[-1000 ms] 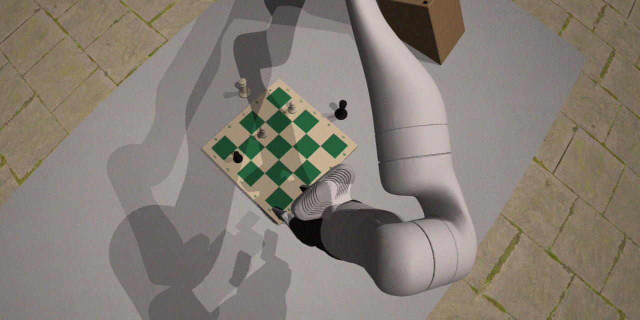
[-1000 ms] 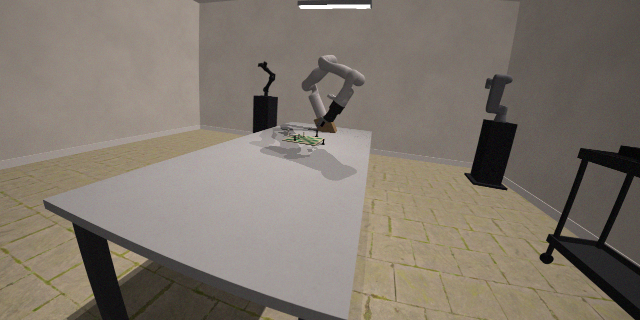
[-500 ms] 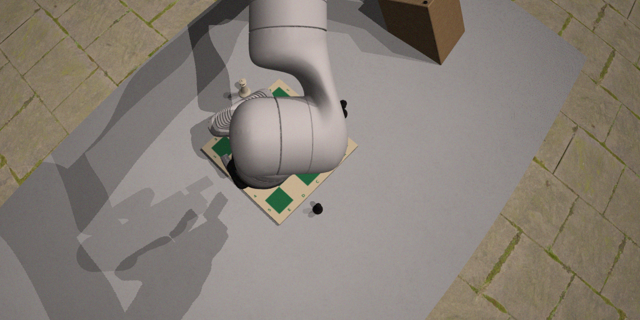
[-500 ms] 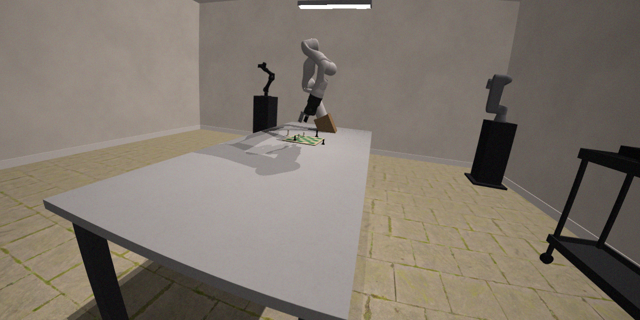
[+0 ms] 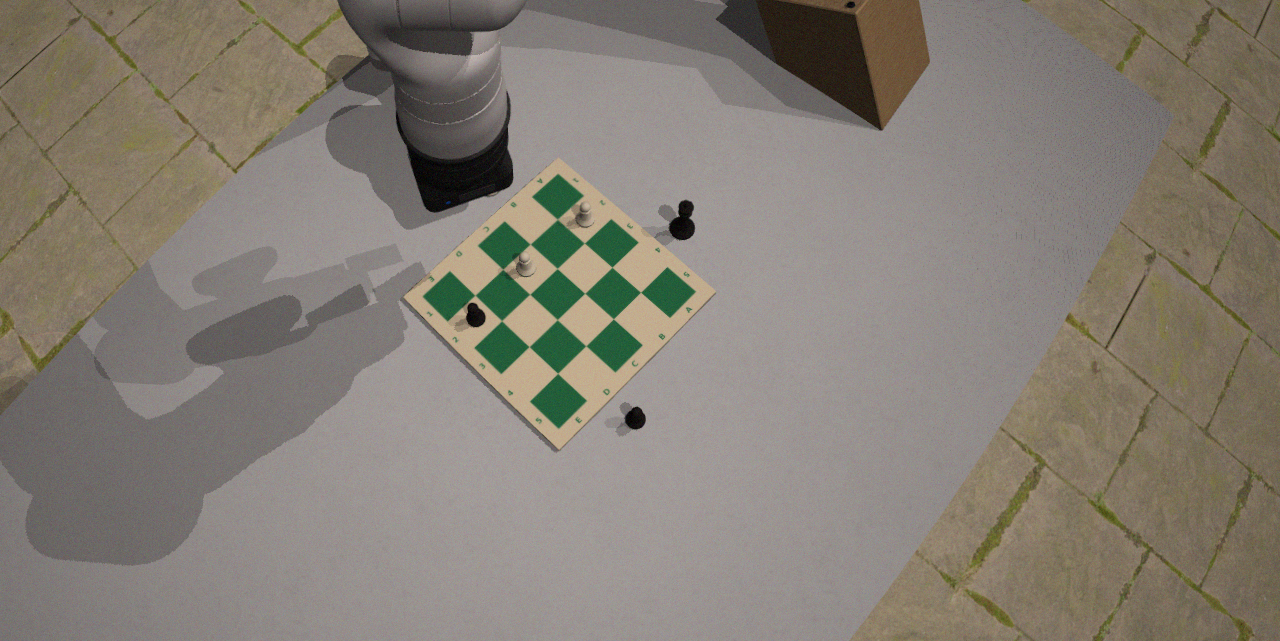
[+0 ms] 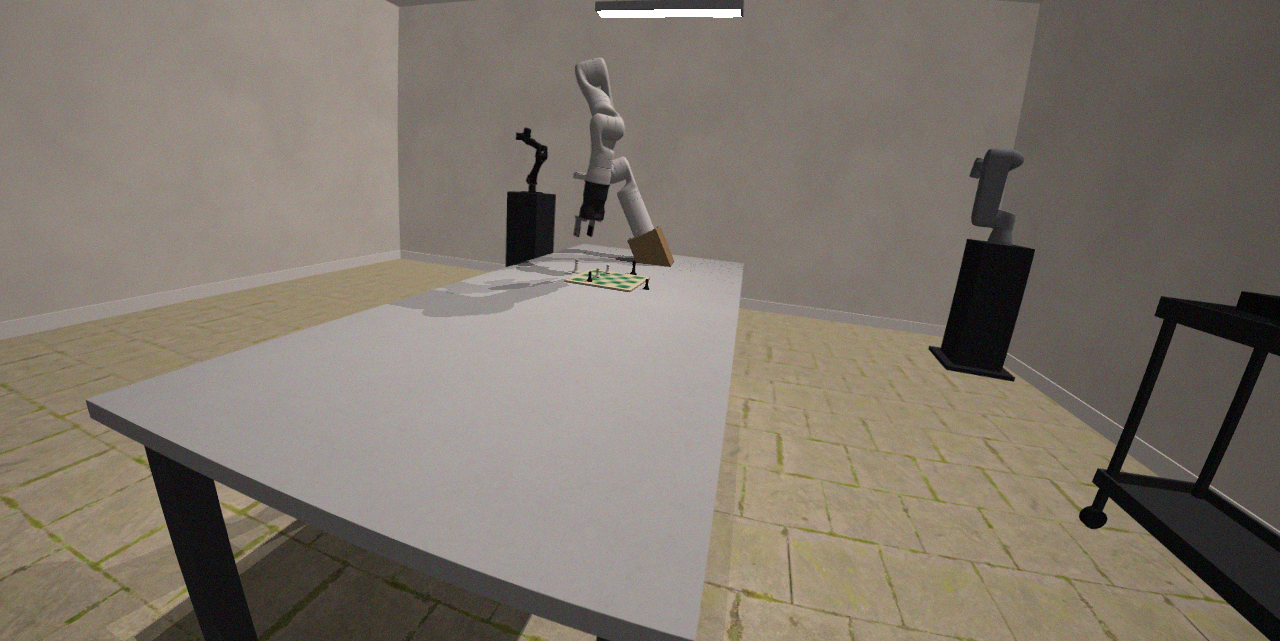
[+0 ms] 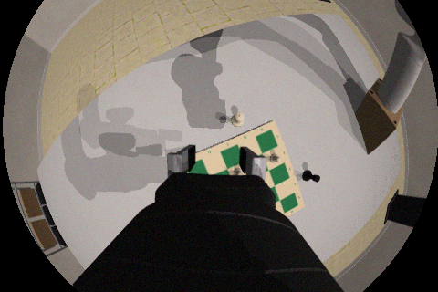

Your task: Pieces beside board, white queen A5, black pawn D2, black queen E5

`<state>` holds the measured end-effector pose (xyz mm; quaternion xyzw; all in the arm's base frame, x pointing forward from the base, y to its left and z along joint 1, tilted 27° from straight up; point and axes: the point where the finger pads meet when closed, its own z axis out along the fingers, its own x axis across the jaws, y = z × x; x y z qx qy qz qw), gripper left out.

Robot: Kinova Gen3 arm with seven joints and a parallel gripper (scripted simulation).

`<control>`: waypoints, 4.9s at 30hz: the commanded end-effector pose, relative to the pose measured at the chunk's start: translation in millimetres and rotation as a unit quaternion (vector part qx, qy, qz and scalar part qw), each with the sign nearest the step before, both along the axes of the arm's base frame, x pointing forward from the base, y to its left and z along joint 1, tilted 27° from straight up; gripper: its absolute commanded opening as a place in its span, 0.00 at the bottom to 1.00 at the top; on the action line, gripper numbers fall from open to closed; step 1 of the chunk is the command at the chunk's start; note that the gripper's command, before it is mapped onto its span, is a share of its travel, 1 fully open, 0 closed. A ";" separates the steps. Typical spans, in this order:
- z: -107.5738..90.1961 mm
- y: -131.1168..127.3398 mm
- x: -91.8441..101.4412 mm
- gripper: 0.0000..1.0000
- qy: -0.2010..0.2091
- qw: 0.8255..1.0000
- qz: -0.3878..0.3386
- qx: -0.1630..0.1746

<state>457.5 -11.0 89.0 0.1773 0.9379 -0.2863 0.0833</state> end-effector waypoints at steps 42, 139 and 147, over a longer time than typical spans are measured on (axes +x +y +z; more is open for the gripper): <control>9.5 -49.9 -55.8 1.00 -0.039 0.996 -0.038 0.069; -48.7 -79.9 -49.2 0.79 -0.038 0.996 -0.038 0.069; -50.0 -80.6 -49.1 0.79 -0.038 0.996 -0.038 0.069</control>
